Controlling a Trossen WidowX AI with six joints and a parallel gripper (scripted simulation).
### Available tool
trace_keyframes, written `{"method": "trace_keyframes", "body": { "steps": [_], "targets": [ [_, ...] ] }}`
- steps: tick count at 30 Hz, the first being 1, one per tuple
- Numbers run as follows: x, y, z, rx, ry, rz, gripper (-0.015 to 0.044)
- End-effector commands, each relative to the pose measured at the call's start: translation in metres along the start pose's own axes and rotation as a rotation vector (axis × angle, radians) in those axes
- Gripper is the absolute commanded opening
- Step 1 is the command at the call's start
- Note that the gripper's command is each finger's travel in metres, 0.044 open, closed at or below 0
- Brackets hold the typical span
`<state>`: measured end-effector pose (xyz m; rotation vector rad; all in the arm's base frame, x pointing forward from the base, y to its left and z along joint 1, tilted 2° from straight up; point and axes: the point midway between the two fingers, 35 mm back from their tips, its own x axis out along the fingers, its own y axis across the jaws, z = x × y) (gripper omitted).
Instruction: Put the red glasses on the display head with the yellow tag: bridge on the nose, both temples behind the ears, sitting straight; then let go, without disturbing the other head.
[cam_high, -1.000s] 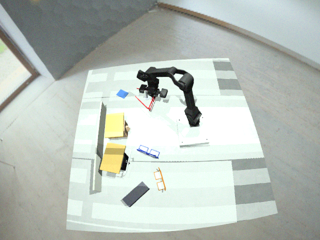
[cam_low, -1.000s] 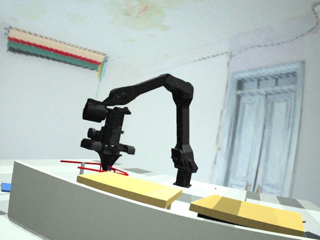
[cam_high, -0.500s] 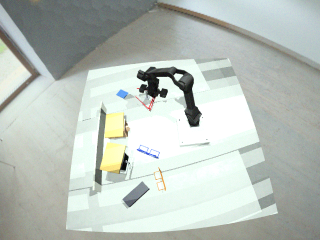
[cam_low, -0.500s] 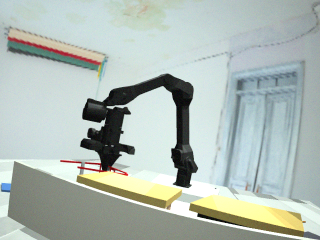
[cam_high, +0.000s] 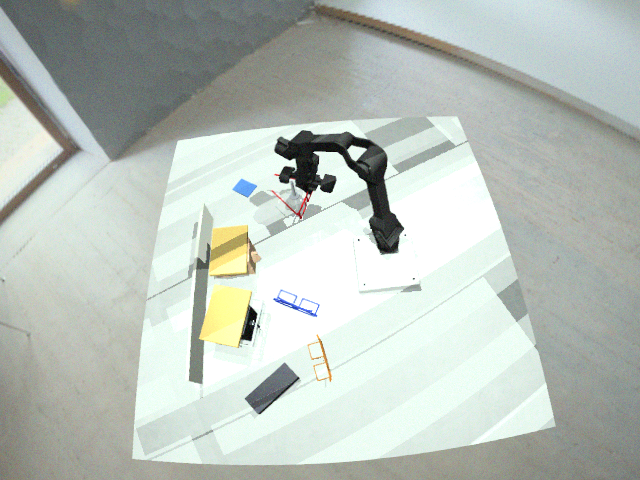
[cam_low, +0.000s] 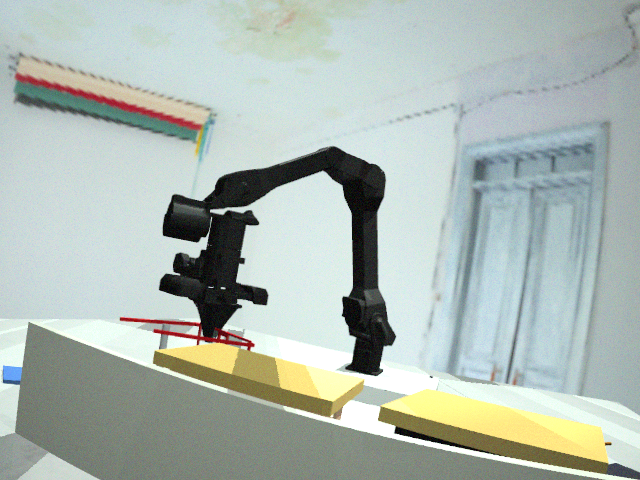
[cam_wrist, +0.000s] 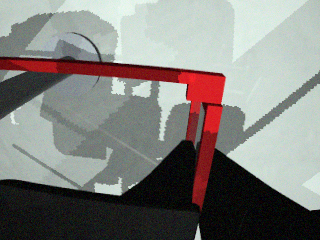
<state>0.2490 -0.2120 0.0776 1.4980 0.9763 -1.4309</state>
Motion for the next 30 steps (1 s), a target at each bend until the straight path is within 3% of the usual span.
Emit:
{"method": "trace_keyframes", "body": {
  "steps": [1,9,16,30],
  "targets": [
    [-0.017,0.003,0.003,-0.002,-0.001,0.012,0.0],
    [-0.054,0.001,0.005,-0.002,-0.001,0.012,0.0],
    [-0.055,0.004,0.013,-0.002,-0.002,0.012,0.0],
    [-0.056,0.017,0.08,-0.003,-0.007,0.013,0.0]
  ]
}}
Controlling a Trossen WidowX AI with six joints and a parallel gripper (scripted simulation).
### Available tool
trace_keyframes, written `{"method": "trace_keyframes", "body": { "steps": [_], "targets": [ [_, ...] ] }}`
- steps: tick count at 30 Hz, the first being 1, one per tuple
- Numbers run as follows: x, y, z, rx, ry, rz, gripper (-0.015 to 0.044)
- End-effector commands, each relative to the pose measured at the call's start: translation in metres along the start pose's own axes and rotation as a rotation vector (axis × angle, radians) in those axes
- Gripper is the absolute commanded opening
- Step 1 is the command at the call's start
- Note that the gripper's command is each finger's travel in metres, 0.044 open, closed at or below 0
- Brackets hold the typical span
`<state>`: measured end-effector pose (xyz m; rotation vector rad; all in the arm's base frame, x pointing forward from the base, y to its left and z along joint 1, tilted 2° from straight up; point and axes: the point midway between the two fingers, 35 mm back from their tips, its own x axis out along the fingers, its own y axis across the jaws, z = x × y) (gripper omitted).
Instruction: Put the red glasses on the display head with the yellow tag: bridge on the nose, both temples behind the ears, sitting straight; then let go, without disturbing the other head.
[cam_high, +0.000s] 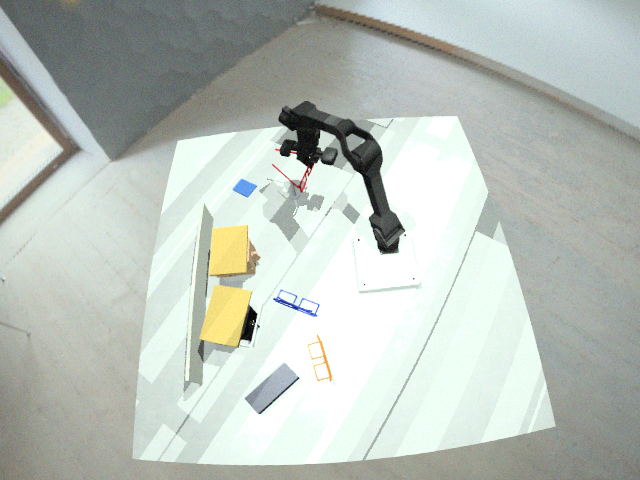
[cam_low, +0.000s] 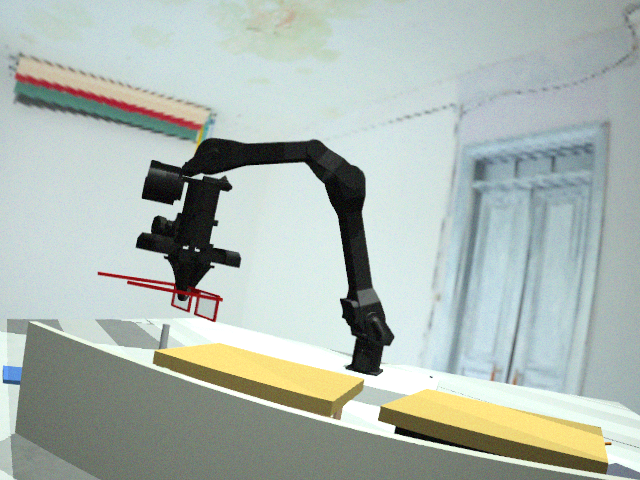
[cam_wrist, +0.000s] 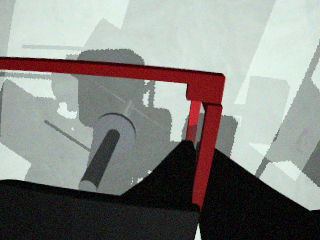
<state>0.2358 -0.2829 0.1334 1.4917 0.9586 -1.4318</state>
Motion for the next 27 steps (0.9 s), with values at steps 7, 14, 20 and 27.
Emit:
{"method": "trace_keyframes", "body": {
  "steps": [7,14,20,27],
  "targets": [
    [0.007,0.002,0.01,-0.004,0.005,0.002,0.0],
    [0.039,0.003,0.01,-0.004,0.005,0.002,0.0],
    [0.06,0.002,0.009,-0.004,0.006,0.002,0.0],
    [0.06,0.0,0.011,-0.004,0.005,0.002,0.0]
  ]
}}
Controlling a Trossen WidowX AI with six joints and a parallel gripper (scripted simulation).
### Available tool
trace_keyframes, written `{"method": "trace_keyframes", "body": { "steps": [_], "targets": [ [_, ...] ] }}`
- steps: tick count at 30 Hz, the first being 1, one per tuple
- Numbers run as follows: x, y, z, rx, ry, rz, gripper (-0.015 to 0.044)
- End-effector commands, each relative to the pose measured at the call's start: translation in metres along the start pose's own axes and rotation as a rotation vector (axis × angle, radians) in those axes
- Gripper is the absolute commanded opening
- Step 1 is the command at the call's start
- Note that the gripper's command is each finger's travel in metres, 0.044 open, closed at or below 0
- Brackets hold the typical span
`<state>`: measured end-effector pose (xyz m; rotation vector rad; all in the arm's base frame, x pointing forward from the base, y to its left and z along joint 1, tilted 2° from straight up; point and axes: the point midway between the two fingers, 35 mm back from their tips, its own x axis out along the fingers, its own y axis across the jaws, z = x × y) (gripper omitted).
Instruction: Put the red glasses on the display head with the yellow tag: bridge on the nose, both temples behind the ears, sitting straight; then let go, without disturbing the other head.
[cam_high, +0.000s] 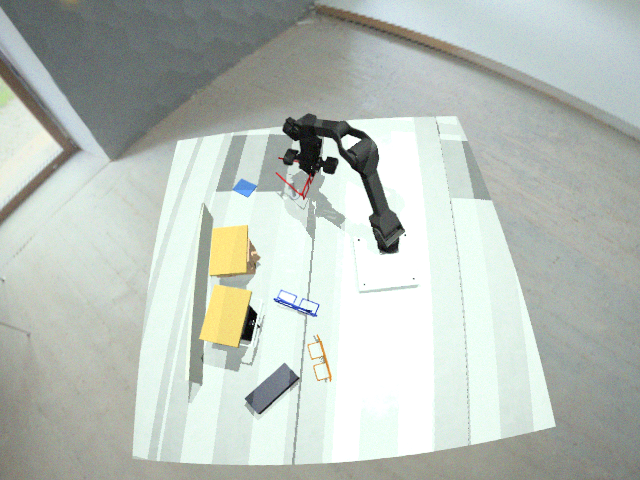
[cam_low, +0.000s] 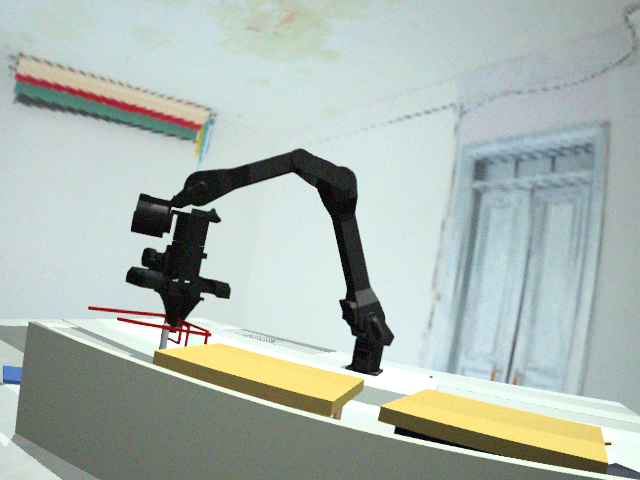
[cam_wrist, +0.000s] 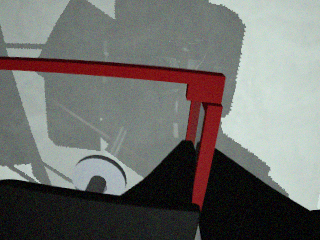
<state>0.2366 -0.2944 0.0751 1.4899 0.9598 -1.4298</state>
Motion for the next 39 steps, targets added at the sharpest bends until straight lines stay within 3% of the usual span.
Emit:
{"method": "trace_keyframes", "body": {
  "steps": [1,39],
  "targets": [
    [0.002,-0.001,0.002,-0.001,0.005,0.002,0.0],
    [0.002,-0.015,0.031,-0.002,0.003,0.0,0.0]
  ]
}}
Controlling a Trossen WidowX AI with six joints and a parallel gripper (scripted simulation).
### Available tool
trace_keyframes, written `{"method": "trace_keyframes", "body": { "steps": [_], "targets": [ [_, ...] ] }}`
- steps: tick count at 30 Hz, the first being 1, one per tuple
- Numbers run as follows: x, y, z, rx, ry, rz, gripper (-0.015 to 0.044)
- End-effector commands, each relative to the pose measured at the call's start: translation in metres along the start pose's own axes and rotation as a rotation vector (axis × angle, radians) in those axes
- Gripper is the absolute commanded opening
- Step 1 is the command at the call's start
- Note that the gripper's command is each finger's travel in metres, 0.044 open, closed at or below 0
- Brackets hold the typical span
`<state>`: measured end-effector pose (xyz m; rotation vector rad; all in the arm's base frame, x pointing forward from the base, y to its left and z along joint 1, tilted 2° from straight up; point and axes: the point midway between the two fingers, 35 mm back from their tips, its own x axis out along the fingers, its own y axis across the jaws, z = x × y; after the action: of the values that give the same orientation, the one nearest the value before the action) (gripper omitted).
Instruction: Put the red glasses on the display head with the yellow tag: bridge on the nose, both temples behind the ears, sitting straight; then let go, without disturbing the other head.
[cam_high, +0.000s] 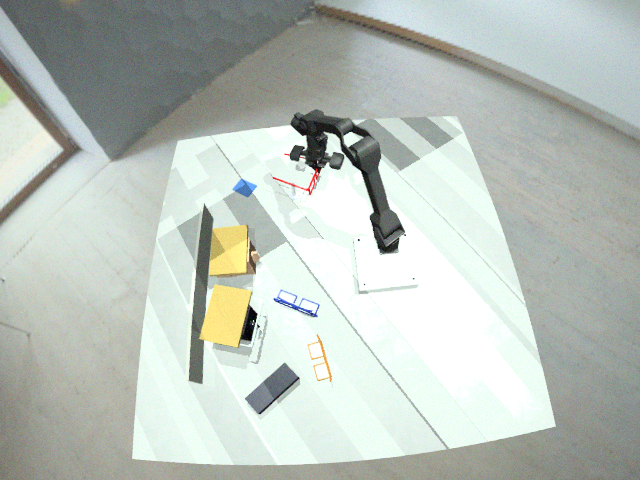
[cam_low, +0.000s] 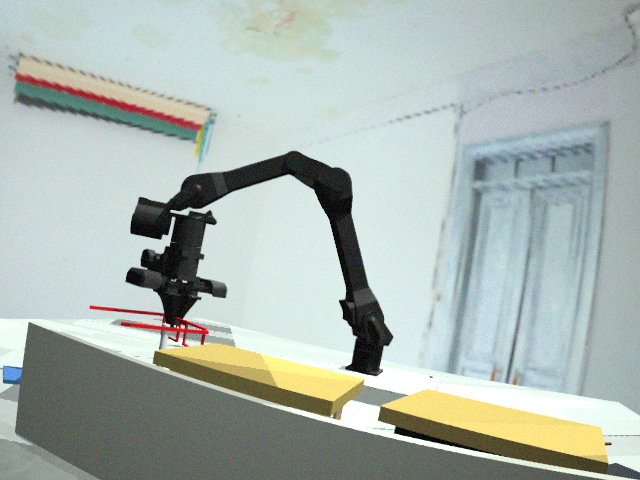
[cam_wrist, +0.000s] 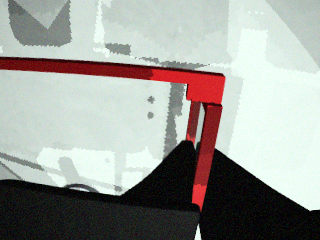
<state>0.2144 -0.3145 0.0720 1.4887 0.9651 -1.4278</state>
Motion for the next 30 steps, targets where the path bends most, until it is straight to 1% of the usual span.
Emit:
{"method": "trace_keyframes", "body": {
  "steps": [1,11,30],
  "targets": [
    [-0.0006,-0.0013,0.0055,0.002,0.001,0.003,0.0],
    [-0.0006,-0.0026,0.013,0.002,0.0,0.003,0.0],
    [-0.0006,-0.0025,0.0097,0.002,0.0,0.003,0.0]
  ]
}}
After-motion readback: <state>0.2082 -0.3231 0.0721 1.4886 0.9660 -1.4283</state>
